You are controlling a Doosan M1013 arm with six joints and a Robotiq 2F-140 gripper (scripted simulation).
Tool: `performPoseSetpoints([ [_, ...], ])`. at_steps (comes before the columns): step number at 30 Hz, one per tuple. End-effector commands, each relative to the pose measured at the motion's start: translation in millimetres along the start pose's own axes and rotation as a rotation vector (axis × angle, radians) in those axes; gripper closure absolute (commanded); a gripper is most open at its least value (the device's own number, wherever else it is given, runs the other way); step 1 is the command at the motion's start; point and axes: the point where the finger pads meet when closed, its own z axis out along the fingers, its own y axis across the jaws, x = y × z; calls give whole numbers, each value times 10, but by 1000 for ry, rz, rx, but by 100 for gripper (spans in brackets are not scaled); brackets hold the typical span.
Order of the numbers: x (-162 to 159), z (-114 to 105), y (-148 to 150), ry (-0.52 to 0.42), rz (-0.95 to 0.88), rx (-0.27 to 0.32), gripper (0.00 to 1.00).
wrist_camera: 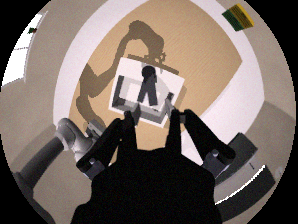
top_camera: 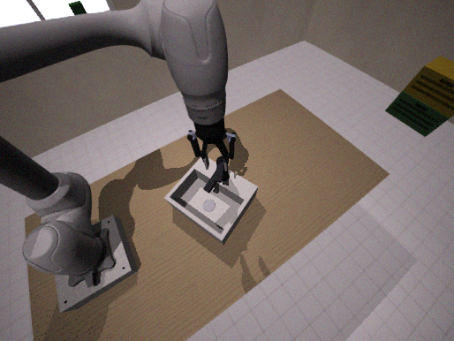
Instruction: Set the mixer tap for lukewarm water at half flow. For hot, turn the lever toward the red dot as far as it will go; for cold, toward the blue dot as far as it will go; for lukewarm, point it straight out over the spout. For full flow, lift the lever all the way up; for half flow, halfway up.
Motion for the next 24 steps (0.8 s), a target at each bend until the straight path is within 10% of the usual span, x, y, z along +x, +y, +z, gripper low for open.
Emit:
performPoseSetpoints([
  [1,0,-1,0,0,0,0,61],
  [24,0,111,0,0,0,0,61],
])
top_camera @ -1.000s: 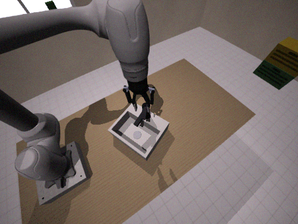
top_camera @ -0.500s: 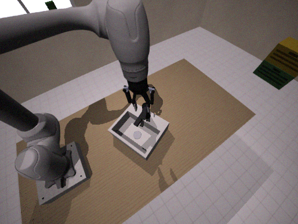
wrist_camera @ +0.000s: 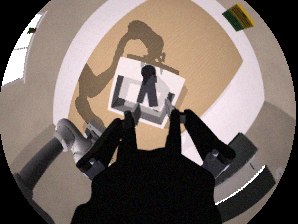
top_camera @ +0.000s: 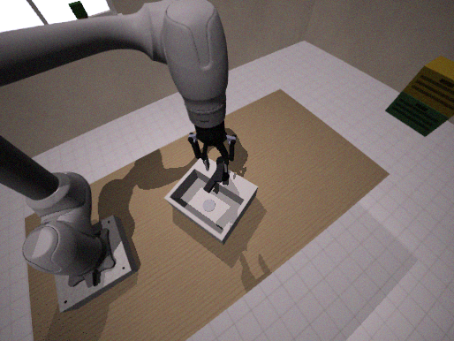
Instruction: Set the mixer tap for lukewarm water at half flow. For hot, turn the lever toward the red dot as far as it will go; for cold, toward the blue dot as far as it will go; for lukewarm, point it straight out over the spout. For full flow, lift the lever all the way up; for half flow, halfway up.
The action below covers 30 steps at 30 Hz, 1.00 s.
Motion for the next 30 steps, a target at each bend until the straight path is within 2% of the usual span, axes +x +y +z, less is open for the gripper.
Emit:
performPoseSetpoints([
  [1,0,28,0,0,0,0,61],
  [30,-1,402,0,0,0,0,61],
])
